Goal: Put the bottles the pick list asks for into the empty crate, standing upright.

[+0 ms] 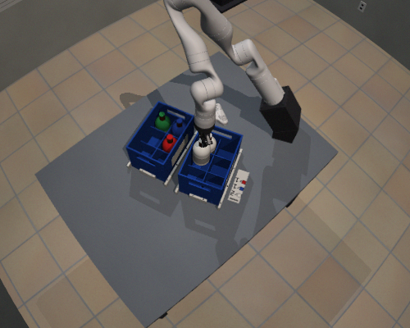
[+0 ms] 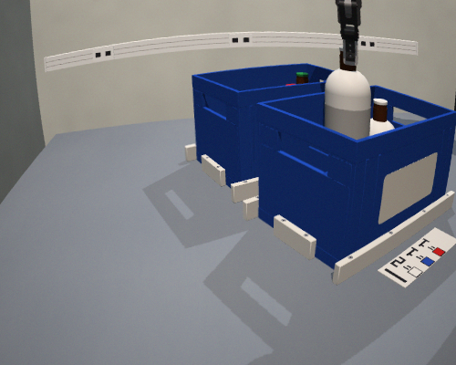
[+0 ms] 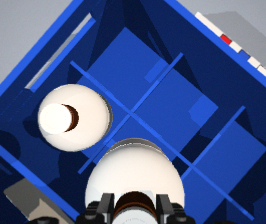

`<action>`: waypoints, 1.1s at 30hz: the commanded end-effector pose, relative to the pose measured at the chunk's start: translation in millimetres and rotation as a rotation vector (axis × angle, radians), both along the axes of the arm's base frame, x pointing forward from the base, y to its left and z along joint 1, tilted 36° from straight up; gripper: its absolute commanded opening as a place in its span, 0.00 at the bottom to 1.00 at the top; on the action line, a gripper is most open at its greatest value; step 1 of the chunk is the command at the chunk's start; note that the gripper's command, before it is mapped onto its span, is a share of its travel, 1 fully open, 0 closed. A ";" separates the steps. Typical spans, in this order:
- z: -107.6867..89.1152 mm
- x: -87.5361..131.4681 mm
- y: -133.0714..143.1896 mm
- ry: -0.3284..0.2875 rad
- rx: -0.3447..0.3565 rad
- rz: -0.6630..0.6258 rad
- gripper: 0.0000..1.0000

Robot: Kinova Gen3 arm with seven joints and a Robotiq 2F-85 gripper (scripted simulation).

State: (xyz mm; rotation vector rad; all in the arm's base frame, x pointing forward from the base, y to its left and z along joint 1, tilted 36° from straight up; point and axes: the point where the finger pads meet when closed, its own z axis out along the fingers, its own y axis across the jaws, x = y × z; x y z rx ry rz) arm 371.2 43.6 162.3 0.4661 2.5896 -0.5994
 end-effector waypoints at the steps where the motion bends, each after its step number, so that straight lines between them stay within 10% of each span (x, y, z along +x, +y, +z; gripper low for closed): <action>1: -2.5 1.4 -1.1 -0.001 0.001 0.001 0.10; 33: -25.2 10.9 -14.5 -0.001 0.001 0.001 0.10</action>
